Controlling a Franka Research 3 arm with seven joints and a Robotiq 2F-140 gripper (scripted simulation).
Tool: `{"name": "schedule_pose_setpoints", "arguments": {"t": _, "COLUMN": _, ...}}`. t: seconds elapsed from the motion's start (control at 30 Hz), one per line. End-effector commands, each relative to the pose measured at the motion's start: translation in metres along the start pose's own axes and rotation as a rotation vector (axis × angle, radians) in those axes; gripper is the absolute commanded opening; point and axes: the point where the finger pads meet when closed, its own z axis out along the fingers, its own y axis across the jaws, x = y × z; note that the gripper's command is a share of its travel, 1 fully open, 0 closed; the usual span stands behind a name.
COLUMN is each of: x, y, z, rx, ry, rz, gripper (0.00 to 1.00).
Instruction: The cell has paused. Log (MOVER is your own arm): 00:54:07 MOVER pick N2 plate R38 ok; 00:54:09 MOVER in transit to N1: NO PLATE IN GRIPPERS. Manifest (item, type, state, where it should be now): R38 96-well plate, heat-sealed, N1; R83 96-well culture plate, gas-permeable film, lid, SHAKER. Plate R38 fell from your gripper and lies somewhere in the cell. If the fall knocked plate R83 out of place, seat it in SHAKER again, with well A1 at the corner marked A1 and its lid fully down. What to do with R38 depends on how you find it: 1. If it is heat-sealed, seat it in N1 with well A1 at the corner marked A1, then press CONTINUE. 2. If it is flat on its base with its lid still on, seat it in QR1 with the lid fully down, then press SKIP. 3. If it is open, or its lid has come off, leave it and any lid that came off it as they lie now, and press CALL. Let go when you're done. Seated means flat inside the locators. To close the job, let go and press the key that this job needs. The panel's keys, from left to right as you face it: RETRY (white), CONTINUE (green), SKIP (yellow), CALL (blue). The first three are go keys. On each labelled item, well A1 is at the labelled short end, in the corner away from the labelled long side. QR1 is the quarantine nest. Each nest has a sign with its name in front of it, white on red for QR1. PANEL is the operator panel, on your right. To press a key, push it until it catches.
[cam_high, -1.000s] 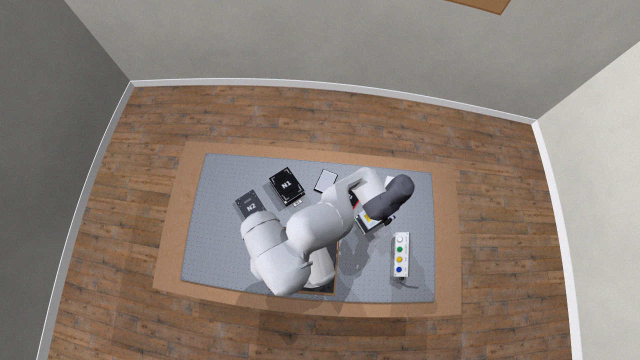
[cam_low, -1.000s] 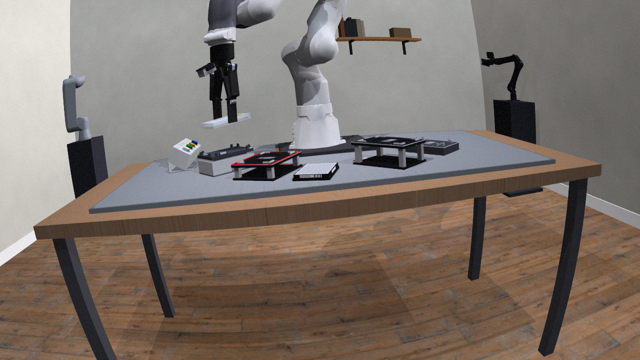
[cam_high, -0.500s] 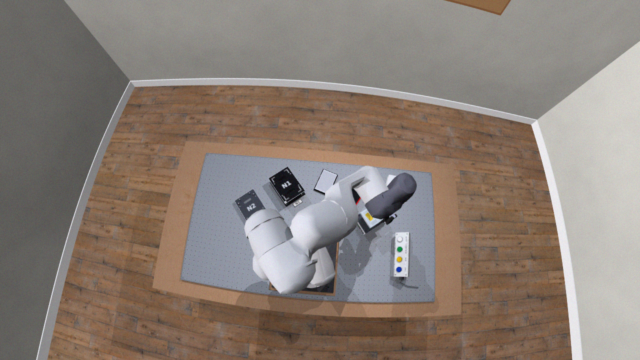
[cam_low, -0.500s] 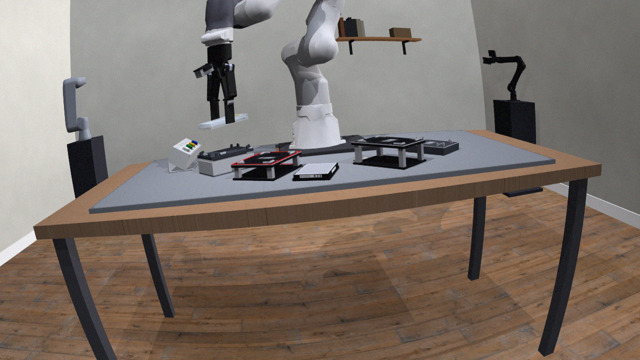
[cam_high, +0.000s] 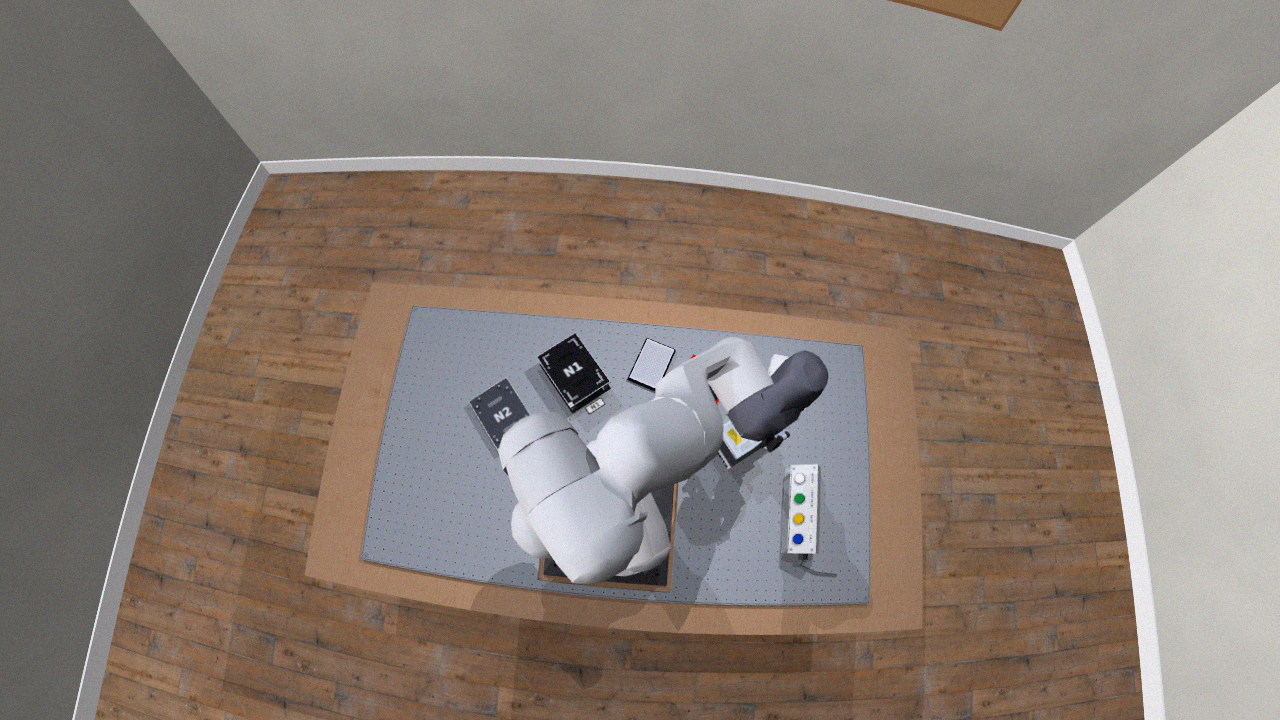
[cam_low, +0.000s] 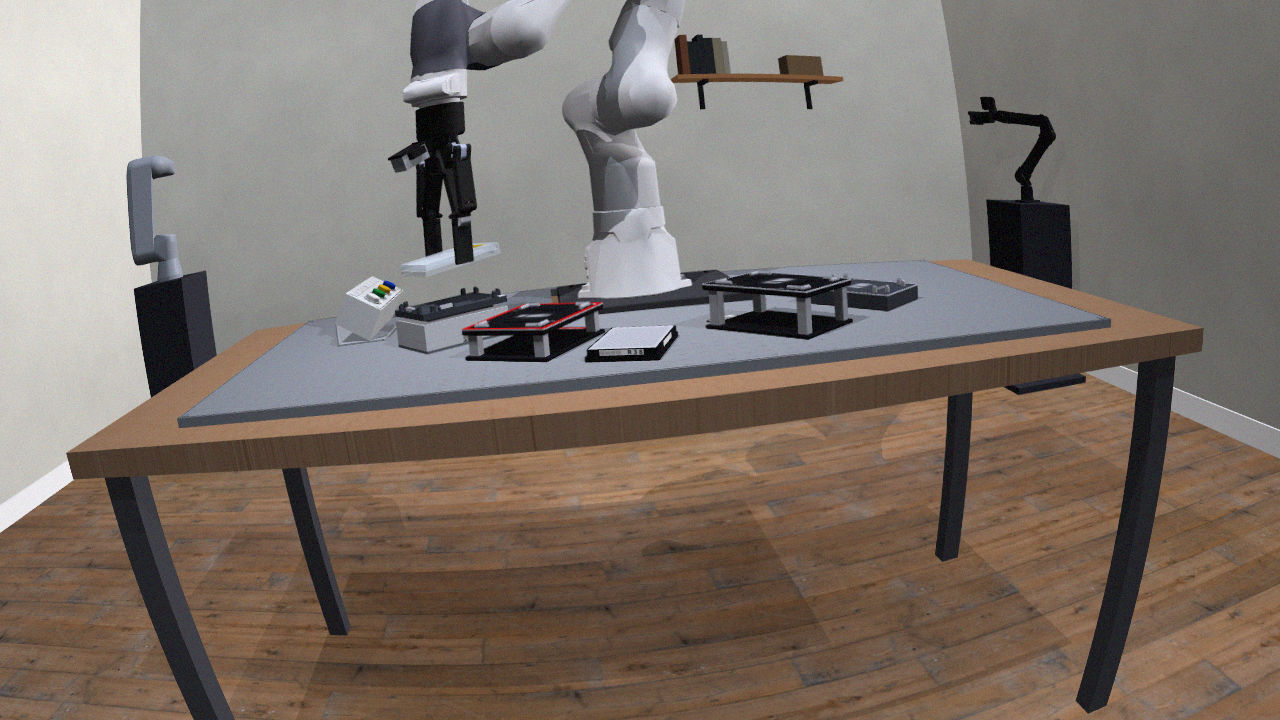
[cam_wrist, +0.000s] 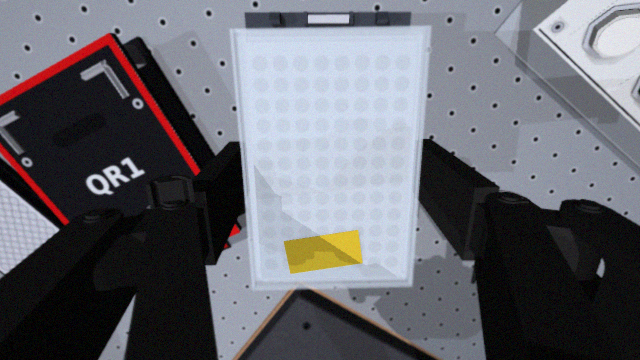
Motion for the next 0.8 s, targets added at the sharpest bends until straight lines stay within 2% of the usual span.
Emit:
{"name": "schedule_pose_setpoints", "arguments": {"t": 0.0, "x": 0.005, "y": 0.001, "z": 0.008, "rx": -0.003, "ry": 0.015, "rz": -0.001, "gripper": 0.10}}
{"name": "schedule_pose_setpoints", "arguments": {"t": 0.47, "x": 0.006, "y": 0.001, "z": 0.031, "rx": -0.003, "ry": 0.015, "rz": -0.001, "gripper": 0.10}}
{"name": "schedule_pose_setpoints", "arguments": {"t": 0.77, "x": 0.006, "y": 0.001, "z": 0.035, "rx": -0.003, "ry": 0.015, "rz": -0.001, "gripper": 0.10}}
